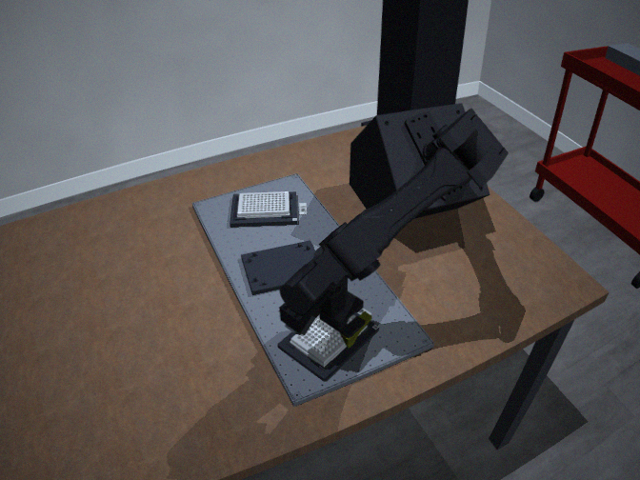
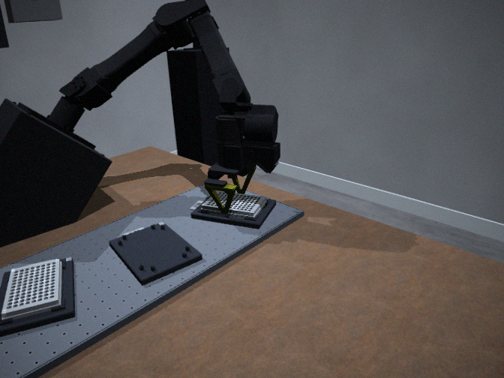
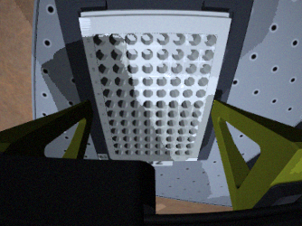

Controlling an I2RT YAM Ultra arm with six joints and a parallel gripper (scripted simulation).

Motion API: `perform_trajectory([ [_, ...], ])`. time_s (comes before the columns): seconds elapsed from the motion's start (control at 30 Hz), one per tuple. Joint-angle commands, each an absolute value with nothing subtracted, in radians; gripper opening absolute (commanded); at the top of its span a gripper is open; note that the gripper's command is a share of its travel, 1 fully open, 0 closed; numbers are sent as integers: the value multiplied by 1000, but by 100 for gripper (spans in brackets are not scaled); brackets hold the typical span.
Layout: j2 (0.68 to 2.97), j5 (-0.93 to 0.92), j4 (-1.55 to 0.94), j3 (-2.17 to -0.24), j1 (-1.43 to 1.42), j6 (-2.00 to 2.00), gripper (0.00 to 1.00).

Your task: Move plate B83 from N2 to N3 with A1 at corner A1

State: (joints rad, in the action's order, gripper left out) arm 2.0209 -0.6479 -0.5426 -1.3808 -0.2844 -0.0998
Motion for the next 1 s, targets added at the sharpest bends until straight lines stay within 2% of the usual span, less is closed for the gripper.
perform_trajectory([
  [0.0,2022,-643,-514,-1381,-282,-114,100],
  [0.6,2026,-642,-506,-1380,-285,-118,100],
  [0.63,2026,-642,-506,-1380,-285,-118,0],
  [0.97,2026,-642,-506,-1380,-285,-118,0],
])
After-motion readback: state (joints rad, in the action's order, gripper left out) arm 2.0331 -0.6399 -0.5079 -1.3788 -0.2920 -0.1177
